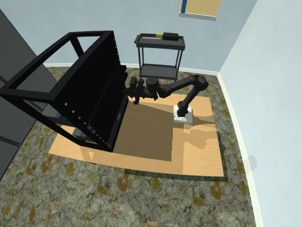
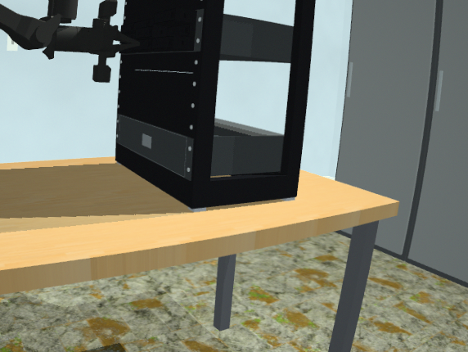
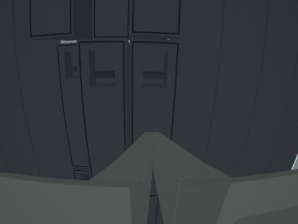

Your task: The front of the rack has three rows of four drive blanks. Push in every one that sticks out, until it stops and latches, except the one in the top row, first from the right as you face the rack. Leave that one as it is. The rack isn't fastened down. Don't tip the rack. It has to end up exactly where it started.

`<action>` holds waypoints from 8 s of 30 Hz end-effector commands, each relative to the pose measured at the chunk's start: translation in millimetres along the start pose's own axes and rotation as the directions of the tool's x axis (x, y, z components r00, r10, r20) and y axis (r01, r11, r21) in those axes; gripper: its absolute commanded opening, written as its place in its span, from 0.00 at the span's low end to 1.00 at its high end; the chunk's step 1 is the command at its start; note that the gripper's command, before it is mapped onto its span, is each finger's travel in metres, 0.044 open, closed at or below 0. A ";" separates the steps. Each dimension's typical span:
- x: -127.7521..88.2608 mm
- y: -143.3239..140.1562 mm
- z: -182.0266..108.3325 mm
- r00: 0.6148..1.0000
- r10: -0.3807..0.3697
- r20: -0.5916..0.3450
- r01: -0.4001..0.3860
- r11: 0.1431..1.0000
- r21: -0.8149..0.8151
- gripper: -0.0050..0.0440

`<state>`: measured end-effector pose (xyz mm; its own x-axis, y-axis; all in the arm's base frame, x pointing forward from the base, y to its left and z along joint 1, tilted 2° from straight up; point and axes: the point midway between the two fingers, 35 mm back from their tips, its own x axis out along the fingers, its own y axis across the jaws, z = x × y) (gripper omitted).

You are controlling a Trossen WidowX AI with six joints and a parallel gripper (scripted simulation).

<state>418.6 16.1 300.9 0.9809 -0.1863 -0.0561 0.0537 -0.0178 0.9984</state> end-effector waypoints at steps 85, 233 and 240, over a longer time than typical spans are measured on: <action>20.4 11.6 -0.1 1.000 0.019 -0.001 -0.019 1.000 0.008 0.10; 37.1 21.3 -0.7 1.000 0.019 -0.001 -0.019 1.000 0.008 0.10; 37.1 21.3 -0.7 1.000 0.019 -0.001 -0.019 1.000 0.008 0.10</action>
<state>455.6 9.3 297.5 0.9773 -0.1915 -0.0908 0.0894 -0.0157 0.9959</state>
